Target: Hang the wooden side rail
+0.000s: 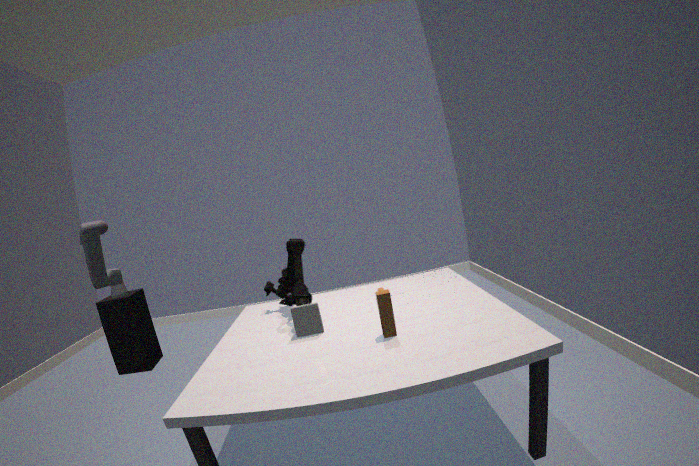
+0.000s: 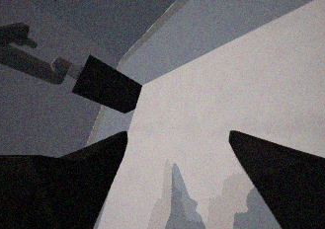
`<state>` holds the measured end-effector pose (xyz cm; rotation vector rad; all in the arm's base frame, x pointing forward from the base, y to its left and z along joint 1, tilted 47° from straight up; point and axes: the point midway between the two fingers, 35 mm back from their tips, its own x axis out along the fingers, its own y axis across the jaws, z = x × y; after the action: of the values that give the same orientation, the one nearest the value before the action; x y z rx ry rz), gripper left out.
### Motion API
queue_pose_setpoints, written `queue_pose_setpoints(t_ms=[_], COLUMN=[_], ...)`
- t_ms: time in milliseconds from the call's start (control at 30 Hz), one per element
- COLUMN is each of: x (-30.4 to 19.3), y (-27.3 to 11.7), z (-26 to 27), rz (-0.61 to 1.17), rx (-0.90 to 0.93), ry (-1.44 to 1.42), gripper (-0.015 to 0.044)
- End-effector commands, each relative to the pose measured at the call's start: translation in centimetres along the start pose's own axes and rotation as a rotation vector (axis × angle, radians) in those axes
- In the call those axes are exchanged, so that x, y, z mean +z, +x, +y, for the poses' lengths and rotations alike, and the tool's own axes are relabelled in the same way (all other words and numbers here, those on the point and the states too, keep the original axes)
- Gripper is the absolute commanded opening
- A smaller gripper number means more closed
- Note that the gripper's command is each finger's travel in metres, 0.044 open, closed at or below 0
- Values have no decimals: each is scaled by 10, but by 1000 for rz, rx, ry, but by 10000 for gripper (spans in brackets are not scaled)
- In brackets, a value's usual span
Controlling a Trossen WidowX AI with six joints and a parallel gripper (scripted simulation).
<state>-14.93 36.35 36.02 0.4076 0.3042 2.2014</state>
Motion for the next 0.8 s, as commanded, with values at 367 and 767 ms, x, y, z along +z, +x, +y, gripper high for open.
queue_pose_setpoints(t_ms=[367,767], x=[58,97], y=[-50,-122], z=[-111,-191], rz=[-52,4], rx=[-350,-680], ry=[-324,-575], gripper=[440,440])
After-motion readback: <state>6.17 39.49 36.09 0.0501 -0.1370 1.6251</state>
